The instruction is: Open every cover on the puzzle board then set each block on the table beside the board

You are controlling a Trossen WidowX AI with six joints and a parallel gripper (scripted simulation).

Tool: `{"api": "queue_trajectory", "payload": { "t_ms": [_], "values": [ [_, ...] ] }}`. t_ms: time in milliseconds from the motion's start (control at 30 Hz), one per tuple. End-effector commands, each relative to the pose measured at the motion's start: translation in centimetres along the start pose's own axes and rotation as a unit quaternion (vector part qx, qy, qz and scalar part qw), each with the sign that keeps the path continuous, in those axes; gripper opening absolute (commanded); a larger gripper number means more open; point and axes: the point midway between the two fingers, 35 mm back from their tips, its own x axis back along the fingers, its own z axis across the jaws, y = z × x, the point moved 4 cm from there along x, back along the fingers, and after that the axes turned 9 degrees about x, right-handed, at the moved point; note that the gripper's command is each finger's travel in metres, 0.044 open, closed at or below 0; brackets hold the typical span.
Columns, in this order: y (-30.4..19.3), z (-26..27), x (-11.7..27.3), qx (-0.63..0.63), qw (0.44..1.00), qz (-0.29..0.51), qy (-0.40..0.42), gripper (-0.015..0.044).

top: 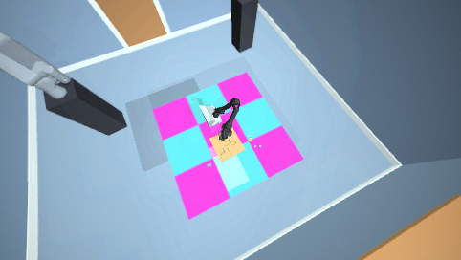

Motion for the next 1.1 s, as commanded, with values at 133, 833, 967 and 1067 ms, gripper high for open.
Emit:
{"api": "queue_trajectory", "payload": {
  "t_ms": [133, 833, 967, 1067],
  "values": [
    [0.0, 0.0, -0.1, 0.000, 1.000, 0.000, 0.000, 0.0117],
    [0.0, -0.1, 1.2, -0.001, 1.000, 0.000, 0.000, 0.0080],
    [0.0, -0.1, 1.8, -0.001, 1.000, 0.000, 0.000, 0.0080],
    [0.0, -0.1, 2.1, -0.002, 1.000, 0.000, 0.000, 0.0080]
  ]
}}
